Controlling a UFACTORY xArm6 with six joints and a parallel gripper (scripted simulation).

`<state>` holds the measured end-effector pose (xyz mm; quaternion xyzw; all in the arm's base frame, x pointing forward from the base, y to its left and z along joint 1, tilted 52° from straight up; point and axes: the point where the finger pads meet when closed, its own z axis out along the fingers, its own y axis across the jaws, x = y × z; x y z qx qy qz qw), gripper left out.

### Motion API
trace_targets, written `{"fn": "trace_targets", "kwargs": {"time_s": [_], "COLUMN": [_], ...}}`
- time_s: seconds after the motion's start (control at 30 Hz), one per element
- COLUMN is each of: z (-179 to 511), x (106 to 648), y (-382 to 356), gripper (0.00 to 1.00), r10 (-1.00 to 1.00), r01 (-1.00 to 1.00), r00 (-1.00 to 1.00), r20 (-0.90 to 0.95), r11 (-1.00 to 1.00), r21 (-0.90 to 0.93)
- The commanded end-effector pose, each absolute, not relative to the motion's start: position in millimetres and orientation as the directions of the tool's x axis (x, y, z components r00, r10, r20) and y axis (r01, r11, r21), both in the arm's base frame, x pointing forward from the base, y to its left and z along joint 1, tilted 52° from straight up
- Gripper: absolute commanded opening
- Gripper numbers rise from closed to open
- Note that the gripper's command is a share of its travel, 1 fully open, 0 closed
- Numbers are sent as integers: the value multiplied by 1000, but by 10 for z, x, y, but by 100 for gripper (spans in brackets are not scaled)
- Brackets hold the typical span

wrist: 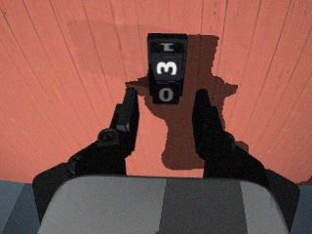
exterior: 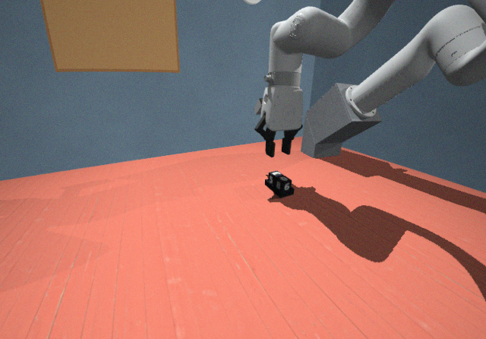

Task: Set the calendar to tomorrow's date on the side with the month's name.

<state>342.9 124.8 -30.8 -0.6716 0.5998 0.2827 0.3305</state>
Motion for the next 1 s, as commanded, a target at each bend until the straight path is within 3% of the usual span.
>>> {"fn": "trace_targets", "kwargs": {"time_s": [0.0, 0.1, 0.13, 0.97], "z": [-224, -220, -220, -212], "x": [3433, 3433, 3433, 3433], "y": [1152, 1146, 1146, 1136], "gripper": [49, 49, 100, 100], "r10": [-618, -618, -618, -618], "r01": [-993, -993, -993, -993], "r00": [121, 121, 121, 121], "r20": [-777, -777, -777, -777], "r11": [-62, -62, -62, -62], "r21": [-105, -105, -105, -105]}}
